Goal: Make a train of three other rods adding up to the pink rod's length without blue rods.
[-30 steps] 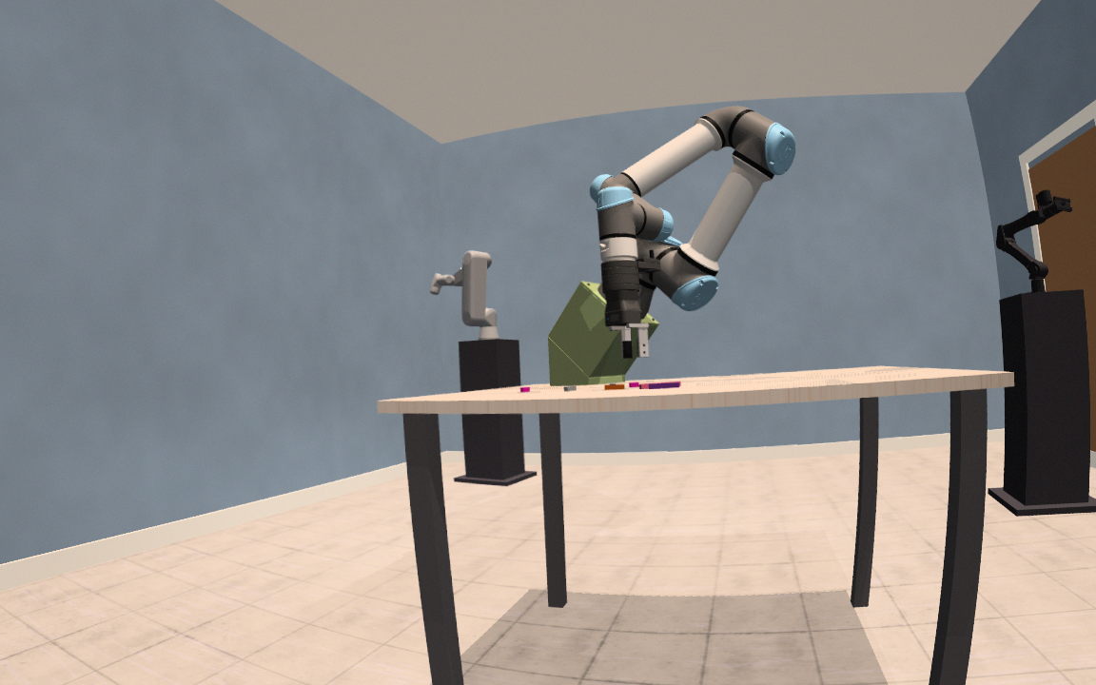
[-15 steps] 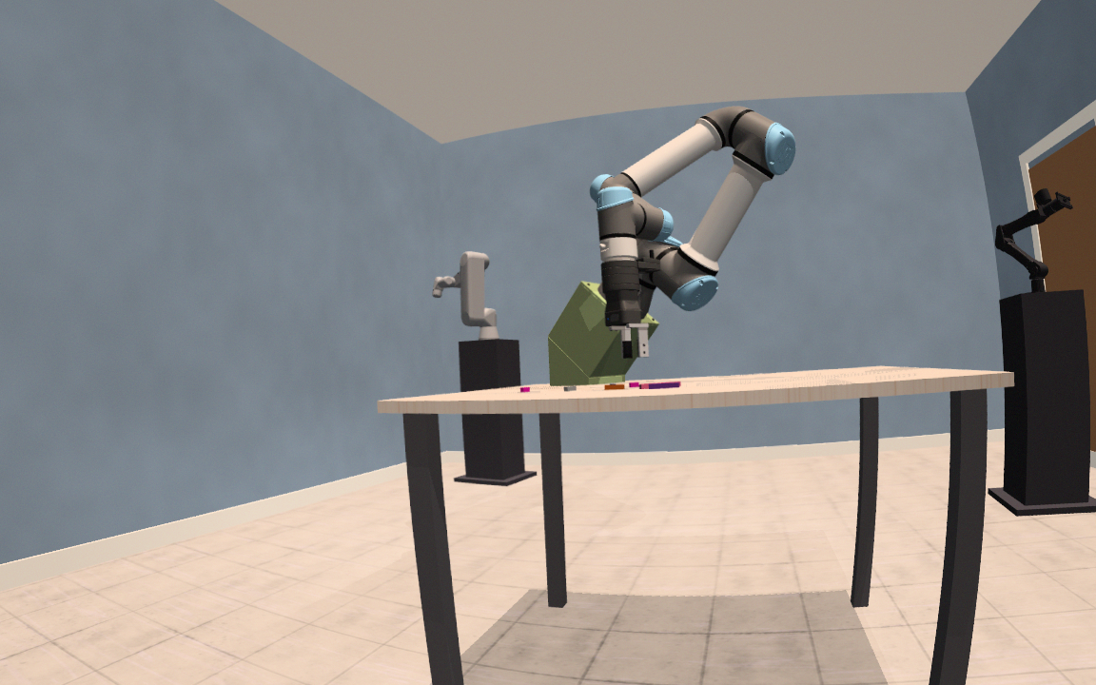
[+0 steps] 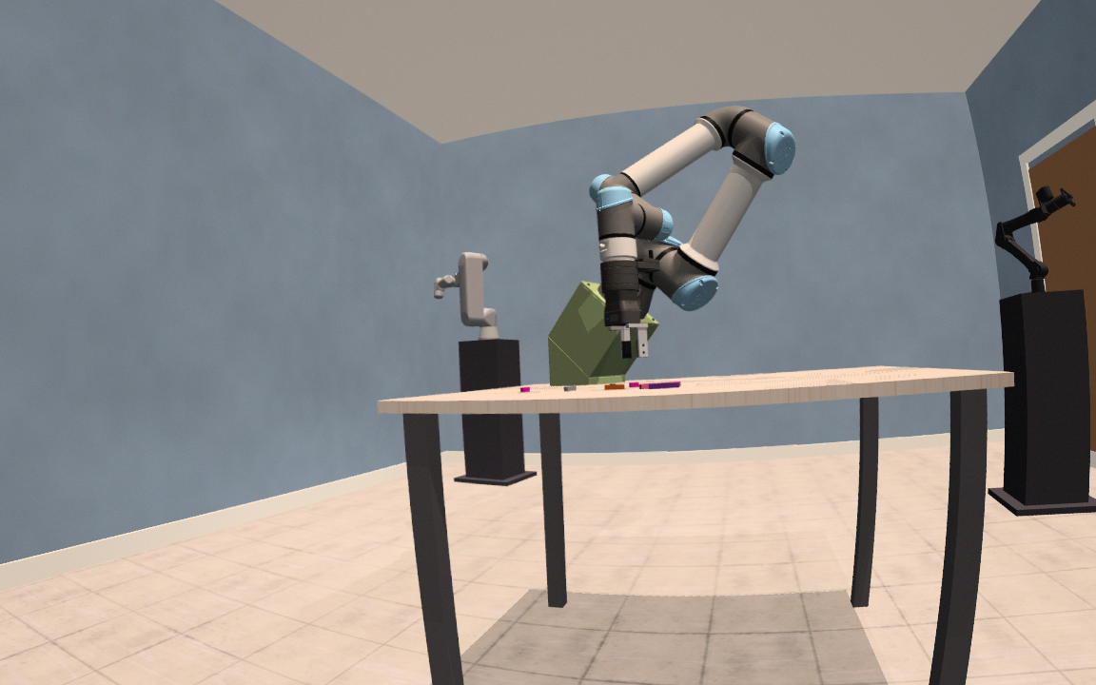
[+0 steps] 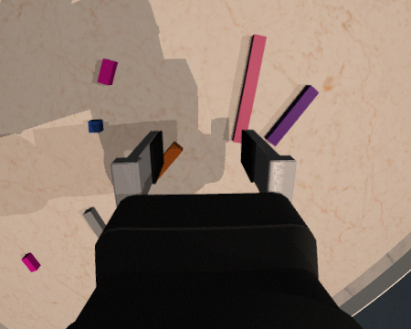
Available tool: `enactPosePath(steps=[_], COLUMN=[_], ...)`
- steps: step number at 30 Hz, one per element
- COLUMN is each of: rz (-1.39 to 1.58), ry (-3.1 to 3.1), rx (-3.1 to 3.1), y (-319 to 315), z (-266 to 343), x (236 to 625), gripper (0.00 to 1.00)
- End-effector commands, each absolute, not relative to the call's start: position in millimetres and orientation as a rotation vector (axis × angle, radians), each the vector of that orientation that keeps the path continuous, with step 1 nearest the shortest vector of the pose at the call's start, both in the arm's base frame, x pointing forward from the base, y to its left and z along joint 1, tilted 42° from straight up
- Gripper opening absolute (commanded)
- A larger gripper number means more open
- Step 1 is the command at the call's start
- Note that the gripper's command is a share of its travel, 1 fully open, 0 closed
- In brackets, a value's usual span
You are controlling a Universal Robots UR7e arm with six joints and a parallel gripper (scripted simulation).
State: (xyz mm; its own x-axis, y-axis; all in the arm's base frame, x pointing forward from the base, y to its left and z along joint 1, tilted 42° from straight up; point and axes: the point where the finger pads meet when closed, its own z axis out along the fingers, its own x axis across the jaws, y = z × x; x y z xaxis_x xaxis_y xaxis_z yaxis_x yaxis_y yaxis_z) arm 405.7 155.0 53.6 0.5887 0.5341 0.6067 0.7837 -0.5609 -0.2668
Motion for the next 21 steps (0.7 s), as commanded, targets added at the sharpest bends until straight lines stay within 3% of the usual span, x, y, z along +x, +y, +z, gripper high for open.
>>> enactPosePath(steps=[1,21], rz=[-0.648,-0.784], ry=[-1.074,-1.528], rx=[-2.293,-2.11], y=[150,76], z=[51,-6], x=[408,427], gripper=[1.0,1.0])
